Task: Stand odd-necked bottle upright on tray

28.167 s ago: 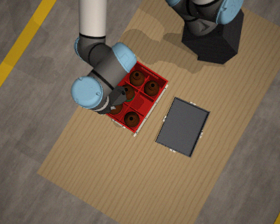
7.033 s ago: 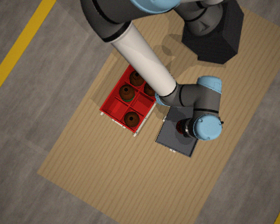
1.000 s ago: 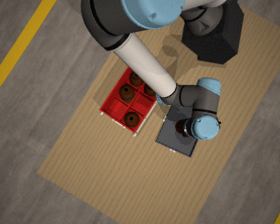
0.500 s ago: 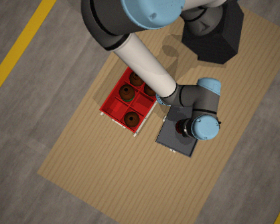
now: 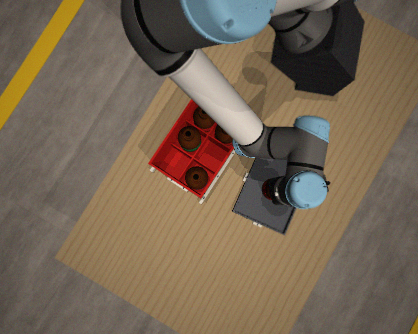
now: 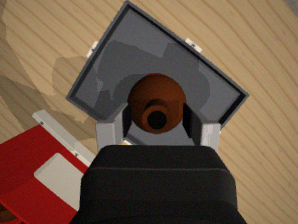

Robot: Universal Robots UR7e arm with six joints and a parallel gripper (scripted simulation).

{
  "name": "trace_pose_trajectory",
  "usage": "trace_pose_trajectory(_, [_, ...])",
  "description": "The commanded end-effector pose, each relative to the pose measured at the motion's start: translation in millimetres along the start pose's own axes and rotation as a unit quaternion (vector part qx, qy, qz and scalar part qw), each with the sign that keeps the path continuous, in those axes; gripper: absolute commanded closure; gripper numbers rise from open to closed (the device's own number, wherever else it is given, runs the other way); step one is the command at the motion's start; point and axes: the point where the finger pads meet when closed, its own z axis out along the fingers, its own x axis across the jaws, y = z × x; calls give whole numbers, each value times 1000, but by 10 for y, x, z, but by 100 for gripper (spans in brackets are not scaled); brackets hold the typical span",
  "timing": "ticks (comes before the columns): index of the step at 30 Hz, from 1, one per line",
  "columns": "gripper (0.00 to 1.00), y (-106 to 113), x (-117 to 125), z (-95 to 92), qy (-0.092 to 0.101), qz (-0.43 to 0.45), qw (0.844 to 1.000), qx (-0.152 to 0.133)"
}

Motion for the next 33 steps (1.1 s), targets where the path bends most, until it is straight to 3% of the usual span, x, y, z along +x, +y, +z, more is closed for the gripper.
trace_pose_trajectory(1, [0,1,3,-4,1,0,1000,0])
trace_pose_trajectory(33, [0,1,3,-79,1,0,1000,0])
